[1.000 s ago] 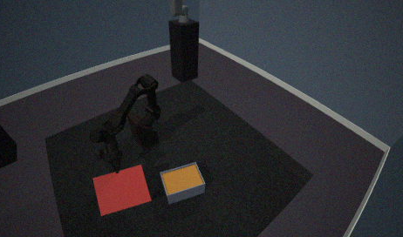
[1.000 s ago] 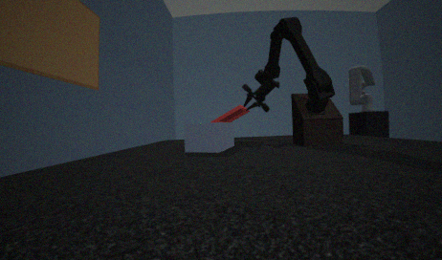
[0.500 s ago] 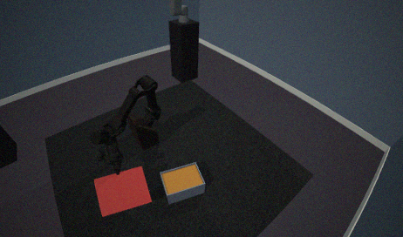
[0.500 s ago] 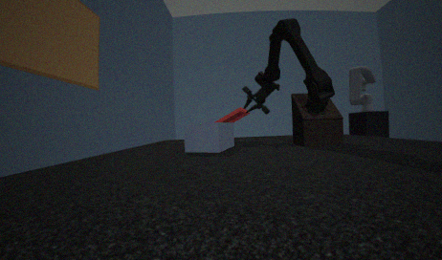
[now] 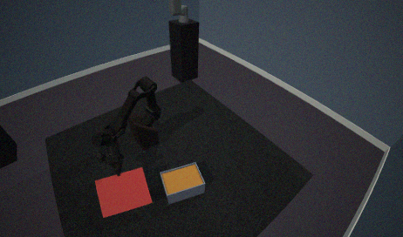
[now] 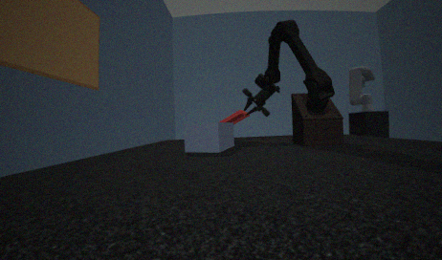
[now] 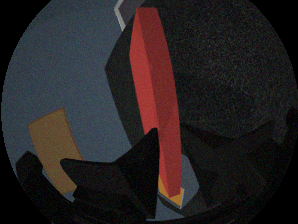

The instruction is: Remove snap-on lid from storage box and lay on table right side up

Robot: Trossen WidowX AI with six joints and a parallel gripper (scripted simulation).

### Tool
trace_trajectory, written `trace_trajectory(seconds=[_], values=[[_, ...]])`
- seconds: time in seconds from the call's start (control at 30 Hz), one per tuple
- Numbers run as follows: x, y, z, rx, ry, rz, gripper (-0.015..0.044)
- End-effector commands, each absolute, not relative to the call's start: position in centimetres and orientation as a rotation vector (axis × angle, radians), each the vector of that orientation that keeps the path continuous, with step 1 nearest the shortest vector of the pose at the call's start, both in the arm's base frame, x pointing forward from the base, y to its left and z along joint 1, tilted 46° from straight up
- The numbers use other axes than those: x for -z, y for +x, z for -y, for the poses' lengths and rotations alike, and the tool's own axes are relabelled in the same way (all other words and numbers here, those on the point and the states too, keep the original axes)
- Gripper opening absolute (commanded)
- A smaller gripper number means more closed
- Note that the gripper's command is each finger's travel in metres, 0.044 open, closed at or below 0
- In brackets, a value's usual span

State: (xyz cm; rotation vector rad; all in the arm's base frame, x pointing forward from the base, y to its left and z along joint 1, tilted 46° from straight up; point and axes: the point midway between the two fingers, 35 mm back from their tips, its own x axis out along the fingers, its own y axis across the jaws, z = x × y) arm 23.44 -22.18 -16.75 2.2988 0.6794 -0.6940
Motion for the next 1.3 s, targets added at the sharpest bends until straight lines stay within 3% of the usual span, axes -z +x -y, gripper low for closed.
trace_trajectory(seconds=[0.0,1.27], values=[[17.0,23.5,21.8,0.688,2.308,-0.676,0.0],[19.1,23.5,19.6,0.687,2.309,-0.676,0.0]])
